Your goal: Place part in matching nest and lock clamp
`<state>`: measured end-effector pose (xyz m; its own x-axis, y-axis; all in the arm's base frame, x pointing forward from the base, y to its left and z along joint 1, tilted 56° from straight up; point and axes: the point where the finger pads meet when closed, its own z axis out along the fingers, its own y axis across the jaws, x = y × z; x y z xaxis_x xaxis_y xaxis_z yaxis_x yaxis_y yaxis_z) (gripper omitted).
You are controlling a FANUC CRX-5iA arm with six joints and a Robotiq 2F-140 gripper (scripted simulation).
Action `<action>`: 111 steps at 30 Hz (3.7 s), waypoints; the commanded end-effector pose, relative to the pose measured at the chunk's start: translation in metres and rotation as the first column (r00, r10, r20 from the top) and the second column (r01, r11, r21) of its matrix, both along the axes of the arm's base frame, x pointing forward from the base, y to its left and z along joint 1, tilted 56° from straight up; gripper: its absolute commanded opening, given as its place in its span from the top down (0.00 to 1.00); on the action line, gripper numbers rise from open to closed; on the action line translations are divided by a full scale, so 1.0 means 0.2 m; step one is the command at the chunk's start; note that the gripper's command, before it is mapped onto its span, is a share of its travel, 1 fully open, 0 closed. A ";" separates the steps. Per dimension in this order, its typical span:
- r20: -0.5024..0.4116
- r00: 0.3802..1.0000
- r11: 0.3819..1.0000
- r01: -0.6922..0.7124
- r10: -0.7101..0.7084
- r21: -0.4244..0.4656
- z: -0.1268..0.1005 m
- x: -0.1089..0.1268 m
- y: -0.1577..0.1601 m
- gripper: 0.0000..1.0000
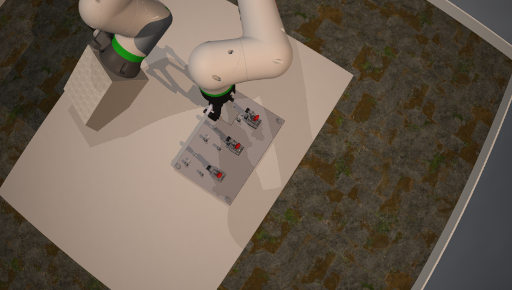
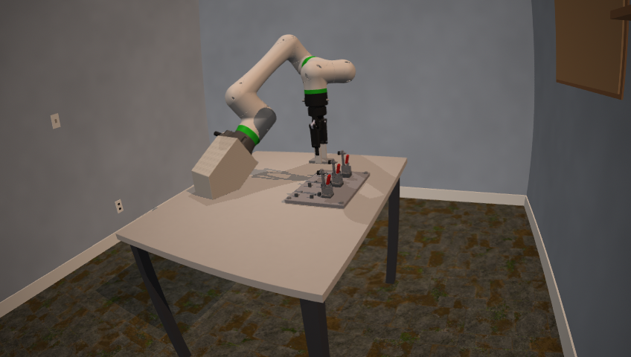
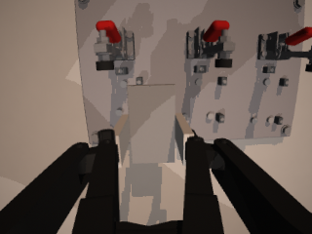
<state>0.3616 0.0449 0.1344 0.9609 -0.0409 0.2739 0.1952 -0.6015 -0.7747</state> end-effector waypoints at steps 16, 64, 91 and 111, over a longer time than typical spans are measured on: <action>0.004 1.000 1.000 -0.004 0.004 0.006 -0.59 0.17 -0.43 1.00; 0.004 1.000 1.000 -0.004 0.004 0.006 -0.70 0.20 -0.50 1.00; 0.004 1.000 1.000 -0.004 0.004 0.006 -0.78 0.24 -0.37 1.00; 0.004 1.000 1.000 -0.004 0.004 0.006 -0.84 0.26 -0.29 1.00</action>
<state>0.4133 -0.0144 -0.0328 0.9601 -0.0382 0.2769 0.2005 -0.5960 -0.7775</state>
